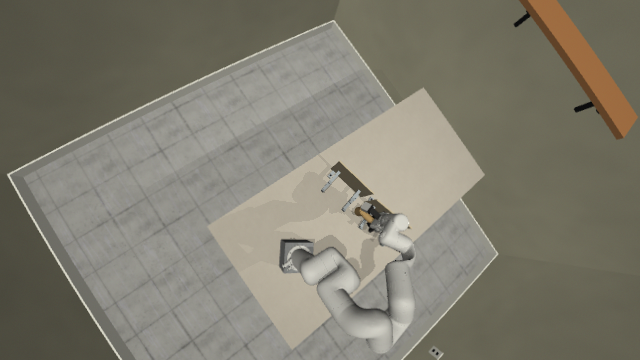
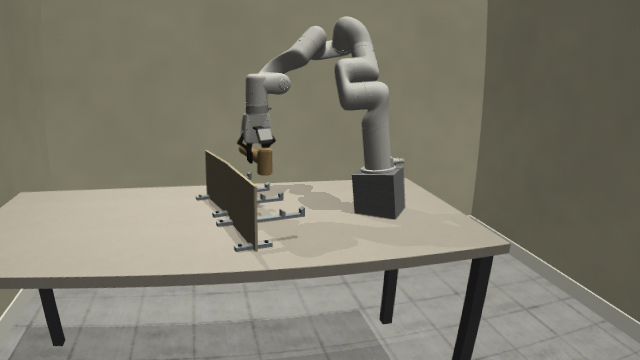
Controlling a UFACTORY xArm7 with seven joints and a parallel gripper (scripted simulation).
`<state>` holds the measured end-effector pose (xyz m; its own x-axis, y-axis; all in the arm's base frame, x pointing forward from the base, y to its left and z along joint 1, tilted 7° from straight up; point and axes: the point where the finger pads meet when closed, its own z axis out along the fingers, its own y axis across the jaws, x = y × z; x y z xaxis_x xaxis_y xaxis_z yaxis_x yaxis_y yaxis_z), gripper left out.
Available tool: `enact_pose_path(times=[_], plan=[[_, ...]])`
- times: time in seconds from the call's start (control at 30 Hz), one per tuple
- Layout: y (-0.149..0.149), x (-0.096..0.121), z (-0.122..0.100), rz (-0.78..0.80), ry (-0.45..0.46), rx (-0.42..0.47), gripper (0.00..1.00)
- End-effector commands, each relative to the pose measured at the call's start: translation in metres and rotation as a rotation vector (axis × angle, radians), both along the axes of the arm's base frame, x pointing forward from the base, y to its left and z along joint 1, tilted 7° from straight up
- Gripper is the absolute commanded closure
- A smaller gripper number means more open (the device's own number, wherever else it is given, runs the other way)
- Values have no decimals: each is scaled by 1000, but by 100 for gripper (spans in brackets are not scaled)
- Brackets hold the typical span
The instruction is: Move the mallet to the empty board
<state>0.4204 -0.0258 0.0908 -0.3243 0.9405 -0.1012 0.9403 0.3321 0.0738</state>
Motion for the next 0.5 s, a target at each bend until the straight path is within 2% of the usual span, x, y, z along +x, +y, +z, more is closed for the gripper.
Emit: enact_pose_path(times=[0.0,0.47], plan=[[-35,0,6,-2,-7,3,100],[-36,2,6,78,-1,-3,100]])
